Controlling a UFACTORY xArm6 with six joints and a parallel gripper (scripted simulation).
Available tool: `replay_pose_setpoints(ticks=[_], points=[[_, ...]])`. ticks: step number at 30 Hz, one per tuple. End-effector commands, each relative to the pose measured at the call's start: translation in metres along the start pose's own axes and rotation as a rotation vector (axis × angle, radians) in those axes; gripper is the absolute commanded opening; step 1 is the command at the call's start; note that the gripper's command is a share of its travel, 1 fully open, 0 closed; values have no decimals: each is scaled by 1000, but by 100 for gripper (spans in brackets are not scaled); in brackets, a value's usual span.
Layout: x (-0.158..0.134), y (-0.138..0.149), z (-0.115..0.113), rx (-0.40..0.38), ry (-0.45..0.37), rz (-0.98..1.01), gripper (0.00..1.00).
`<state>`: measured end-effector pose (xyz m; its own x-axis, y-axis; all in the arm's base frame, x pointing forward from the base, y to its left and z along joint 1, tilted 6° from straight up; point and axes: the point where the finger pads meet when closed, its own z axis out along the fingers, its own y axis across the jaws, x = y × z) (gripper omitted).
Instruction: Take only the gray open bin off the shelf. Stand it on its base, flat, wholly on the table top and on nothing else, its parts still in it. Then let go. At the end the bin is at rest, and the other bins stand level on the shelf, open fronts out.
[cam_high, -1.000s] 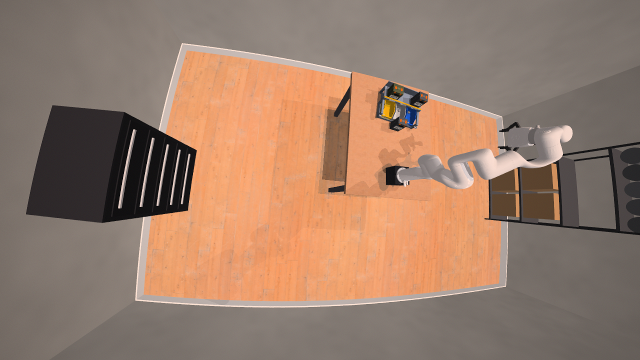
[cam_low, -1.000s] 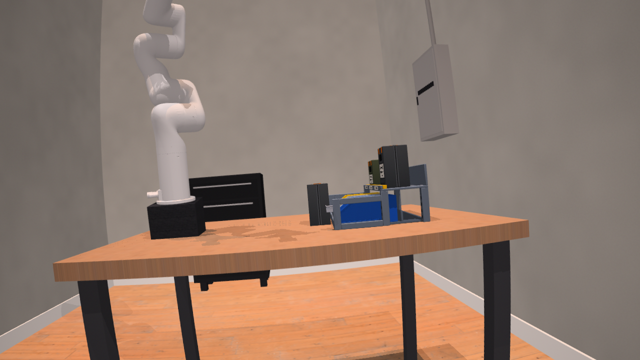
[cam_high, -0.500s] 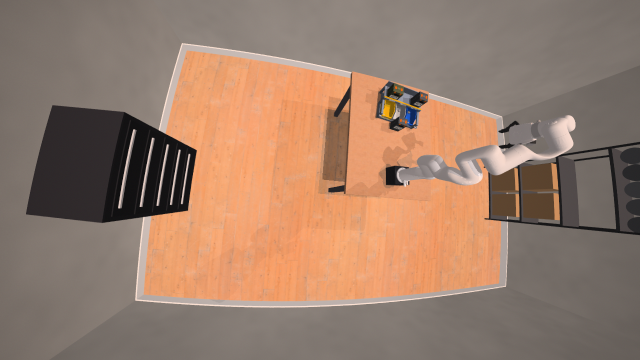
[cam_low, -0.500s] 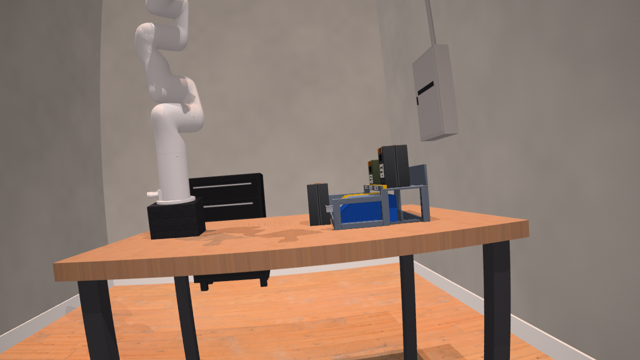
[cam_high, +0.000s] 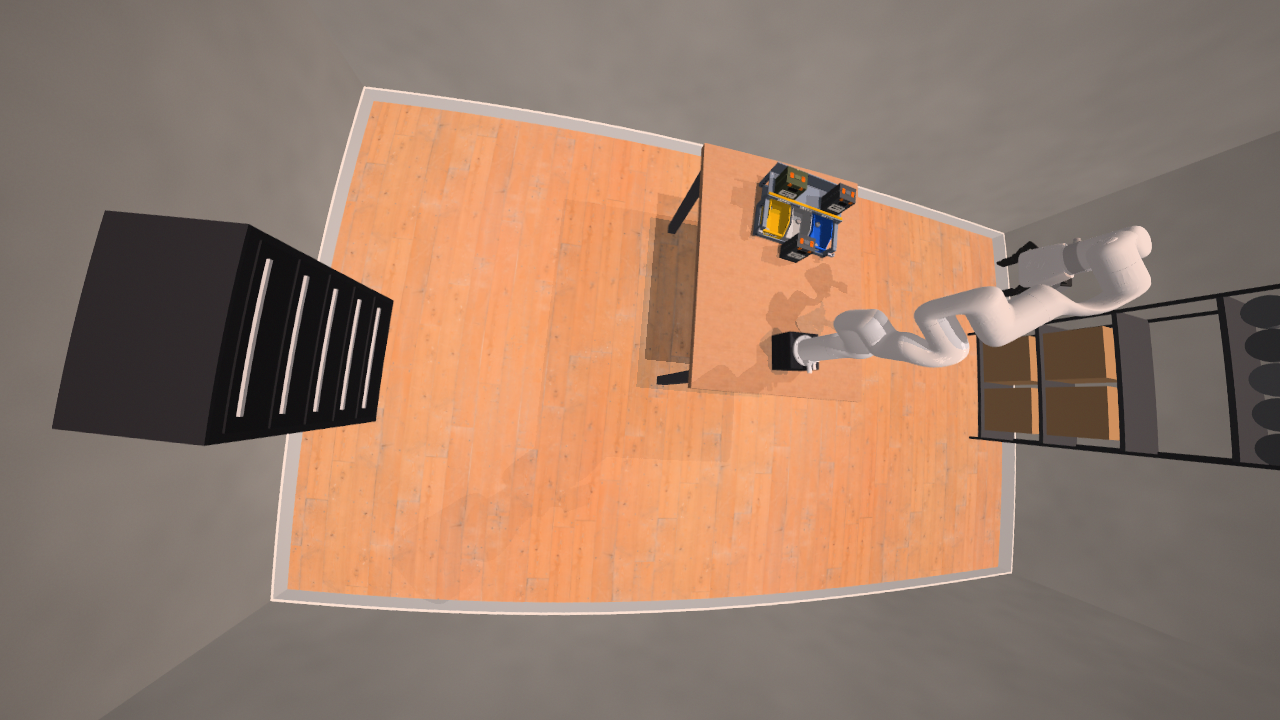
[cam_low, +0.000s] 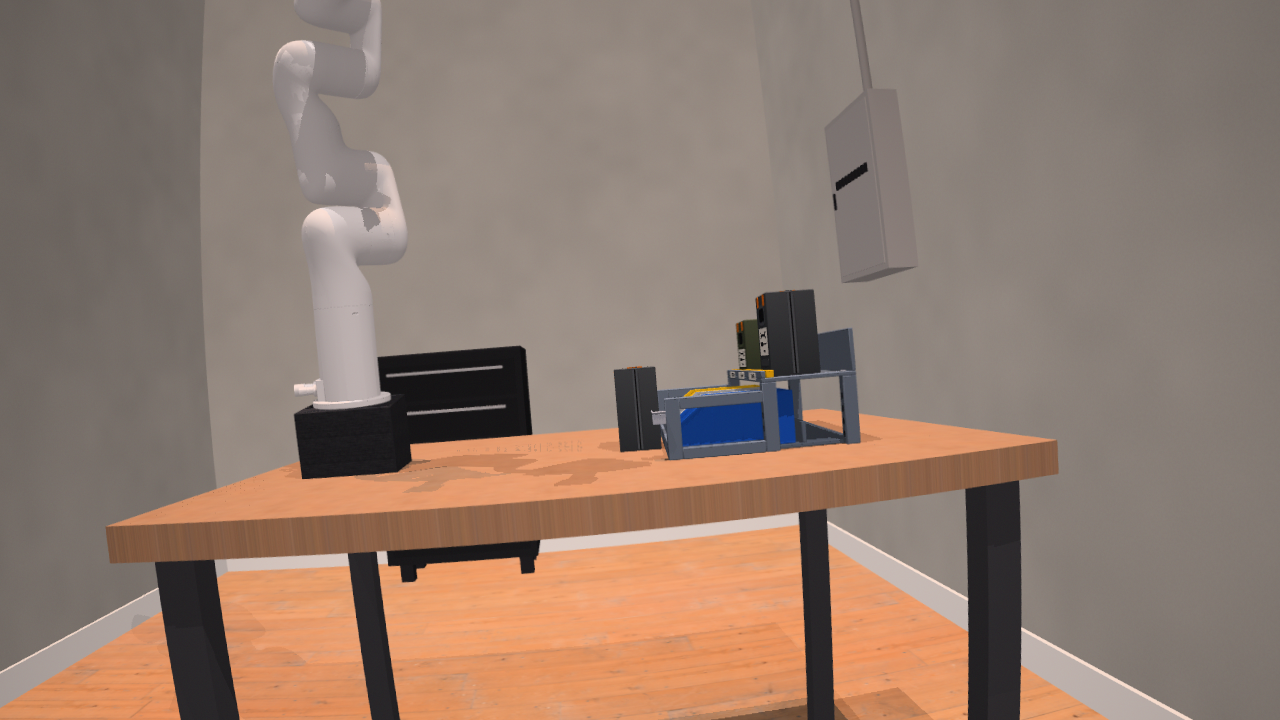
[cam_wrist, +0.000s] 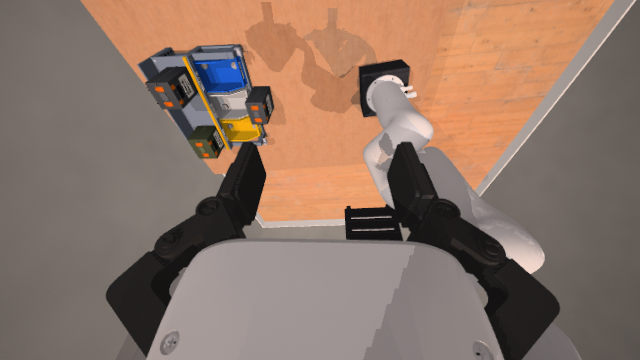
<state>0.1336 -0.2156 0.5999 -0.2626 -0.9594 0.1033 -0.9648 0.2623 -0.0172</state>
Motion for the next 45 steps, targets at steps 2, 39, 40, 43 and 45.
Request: replay_pose_setpoints(ticks=[2,39,40,43,45], points=[[0,0,-1,1,1,0,100],[-97,-86,-1,2,0,0,100],[-104,-93,-1,2,0,0,100],[-111,-99,-1,2,0,0,100],[-111,-99,-1,2,0,0,100]])
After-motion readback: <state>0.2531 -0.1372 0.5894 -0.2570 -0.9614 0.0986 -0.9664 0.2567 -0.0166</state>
